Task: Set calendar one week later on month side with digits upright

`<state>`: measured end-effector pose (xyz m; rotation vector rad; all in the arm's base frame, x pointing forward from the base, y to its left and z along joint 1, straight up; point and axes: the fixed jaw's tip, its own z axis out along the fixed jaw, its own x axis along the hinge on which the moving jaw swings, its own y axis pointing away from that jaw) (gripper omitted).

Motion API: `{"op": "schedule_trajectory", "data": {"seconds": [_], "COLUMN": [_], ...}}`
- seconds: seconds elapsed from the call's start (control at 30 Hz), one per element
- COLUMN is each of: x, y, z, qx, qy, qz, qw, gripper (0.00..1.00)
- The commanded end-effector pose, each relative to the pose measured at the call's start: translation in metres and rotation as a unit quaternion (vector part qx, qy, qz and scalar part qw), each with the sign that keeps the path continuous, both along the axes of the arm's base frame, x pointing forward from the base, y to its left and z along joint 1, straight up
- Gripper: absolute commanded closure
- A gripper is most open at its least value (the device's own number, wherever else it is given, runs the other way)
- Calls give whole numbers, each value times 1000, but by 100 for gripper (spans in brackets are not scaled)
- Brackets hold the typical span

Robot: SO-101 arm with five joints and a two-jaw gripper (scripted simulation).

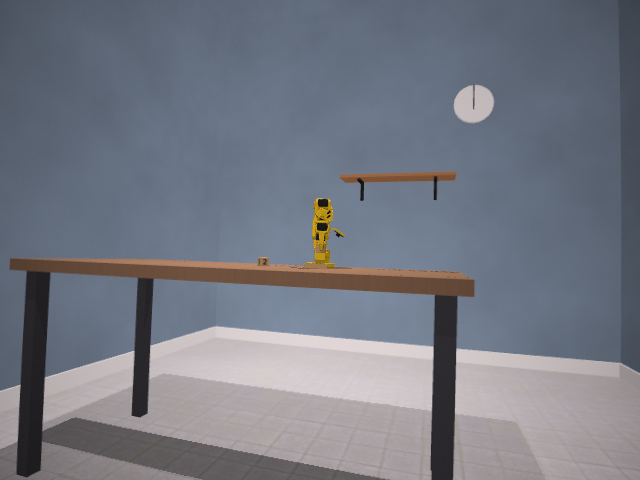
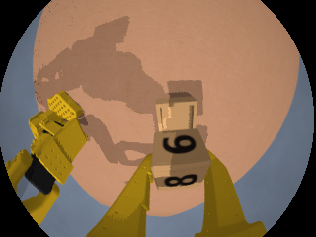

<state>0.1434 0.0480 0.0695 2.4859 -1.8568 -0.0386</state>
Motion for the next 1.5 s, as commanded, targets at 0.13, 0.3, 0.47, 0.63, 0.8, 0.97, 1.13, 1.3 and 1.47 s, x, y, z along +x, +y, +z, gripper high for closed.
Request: {"op": "schedule_trajectory", "data": {"seconds": [0.13,0.3,0.47,0.63,0.8,0.97,1.13,1.3,1.47], "x": [6,4,-2,-14,-28,-32,-32,-32,-32], "y": [9,32,59,85,107,112,112,112,112], "z": [9,6,1,-4,-9,-10,-10,-10,-10], "qx": [12,13,16,18,19,20,20,20,20], "qy": [-30,-29,-28,-27,-26,-25,-25,-25,-25], "qz": [18,83,158,233,295,313,313,313,313], "qw": [999,996,987,972,955,949,949,949,949], "gripper": [100,100,100,100,100,100,100,100,100]}}
